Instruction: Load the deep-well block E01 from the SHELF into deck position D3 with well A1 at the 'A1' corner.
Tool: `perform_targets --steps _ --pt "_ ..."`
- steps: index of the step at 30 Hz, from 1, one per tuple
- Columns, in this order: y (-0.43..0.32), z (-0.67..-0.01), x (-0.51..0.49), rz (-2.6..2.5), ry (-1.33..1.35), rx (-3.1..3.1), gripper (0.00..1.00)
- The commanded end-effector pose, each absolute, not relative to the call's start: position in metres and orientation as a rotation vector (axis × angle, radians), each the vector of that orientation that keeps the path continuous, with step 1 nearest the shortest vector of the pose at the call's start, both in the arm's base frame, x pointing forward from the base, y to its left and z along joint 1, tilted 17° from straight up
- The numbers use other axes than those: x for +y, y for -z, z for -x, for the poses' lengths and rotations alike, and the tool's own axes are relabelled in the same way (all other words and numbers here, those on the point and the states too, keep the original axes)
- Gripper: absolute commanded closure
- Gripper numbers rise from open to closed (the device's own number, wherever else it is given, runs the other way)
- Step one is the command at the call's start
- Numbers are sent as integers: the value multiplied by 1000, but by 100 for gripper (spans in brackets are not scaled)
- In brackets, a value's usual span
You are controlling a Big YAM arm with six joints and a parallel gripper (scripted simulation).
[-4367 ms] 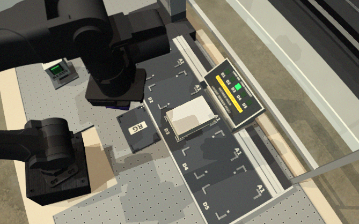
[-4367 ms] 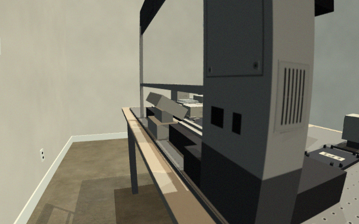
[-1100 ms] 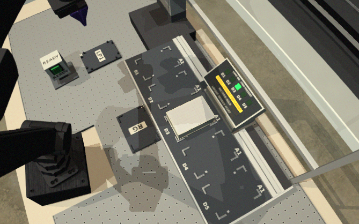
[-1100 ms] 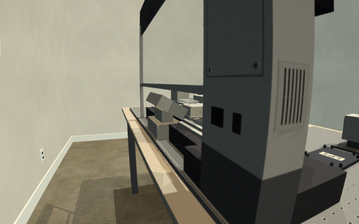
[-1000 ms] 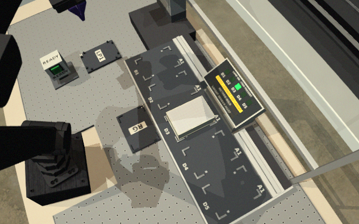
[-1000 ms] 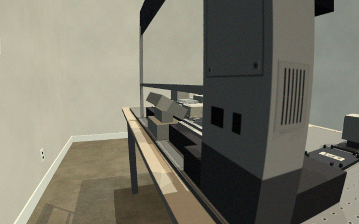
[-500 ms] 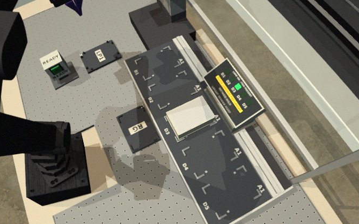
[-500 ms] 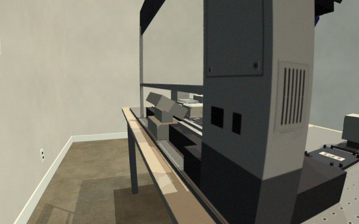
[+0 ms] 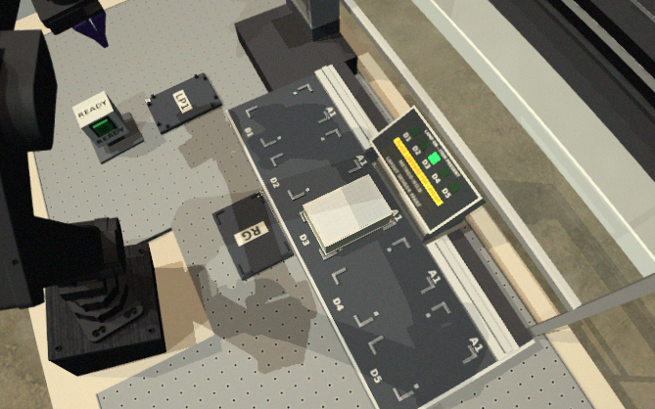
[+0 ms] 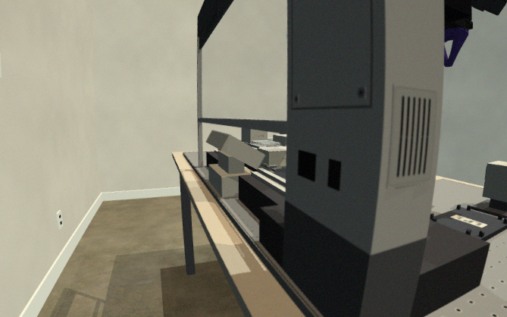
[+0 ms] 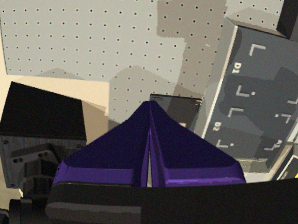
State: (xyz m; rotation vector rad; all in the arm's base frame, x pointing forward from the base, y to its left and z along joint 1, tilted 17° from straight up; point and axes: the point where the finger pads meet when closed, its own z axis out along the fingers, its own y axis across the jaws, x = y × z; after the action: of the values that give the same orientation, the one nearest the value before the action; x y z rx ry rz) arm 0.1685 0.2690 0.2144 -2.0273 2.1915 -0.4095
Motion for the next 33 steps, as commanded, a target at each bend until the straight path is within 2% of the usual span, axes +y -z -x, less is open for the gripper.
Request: perform_targets --steps 1,19,30,31,33 --pt "-217 -151 272 1983 394 2211 100" --pt "-188 -76 287 1997 410 2221 100" --pt "-177 -87 288 1954 389 2238 100" --pt "-193 -82 306 1958 336 2192 100" --pt "-172 -84 289 1990 390 2206 100"
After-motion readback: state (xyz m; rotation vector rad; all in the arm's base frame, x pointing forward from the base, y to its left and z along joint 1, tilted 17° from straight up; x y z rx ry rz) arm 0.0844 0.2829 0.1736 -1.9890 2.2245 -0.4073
